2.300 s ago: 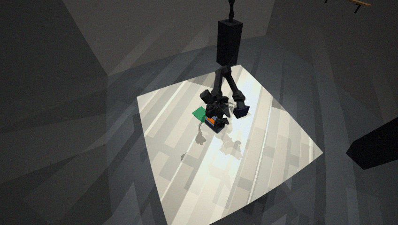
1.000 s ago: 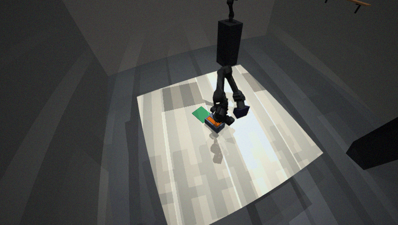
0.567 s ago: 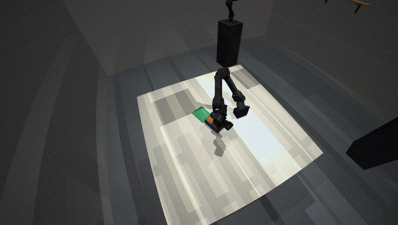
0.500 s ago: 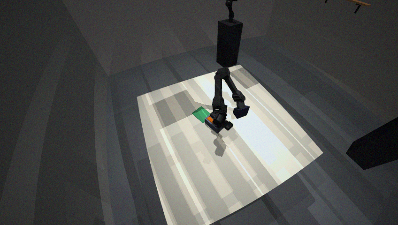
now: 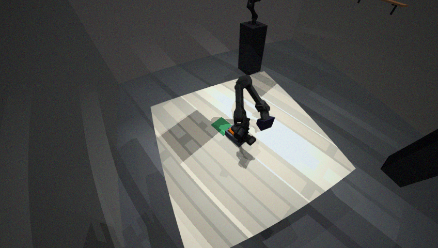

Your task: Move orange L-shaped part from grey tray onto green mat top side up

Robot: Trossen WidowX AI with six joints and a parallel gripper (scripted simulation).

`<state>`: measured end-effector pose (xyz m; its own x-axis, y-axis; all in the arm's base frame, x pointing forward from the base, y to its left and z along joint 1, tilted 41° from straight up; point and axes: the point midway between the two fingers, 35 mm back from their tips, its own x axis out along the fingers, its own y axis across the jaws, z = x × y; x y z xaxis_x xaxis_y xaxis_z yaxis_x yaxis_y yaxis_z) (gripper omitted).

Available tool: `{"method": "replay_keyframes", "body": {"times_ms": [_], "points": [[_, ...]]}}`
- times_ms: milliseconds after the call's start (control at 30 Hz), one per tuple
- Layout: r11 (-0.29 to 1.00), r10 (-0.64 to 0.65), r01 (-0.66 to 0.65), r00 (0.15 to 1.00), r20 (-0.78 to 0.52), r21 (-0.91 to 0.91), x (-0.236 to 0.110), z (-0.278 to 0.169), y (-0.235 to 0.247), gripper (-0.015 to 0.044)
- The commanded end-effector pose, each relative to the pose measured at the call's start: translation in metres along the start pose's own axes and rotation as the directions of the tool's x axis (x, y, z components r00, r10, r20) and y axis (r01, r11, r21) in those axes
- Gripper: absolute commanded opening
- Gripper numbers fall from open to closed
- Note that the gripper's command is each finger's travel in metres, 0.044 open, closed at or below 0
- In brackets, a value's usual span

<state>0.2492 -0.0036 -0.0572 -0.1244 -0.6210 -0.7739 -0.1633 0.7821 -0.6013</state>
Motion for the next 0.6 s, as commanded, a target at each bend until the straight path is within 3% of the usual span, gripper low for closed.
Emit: {"method": "replay_keyframes", "body": {"times_ms": [0,567], "points": [[1.000,-0.009,0.008,1.000,-0.016,-0.007,0.0103,-0.0036,-0.0020,0.0180],[1.000,-0.009,0.009,1.000,-0.016,-0.007,0.0160,-0.0041,-0.0021,0.0180]]}}
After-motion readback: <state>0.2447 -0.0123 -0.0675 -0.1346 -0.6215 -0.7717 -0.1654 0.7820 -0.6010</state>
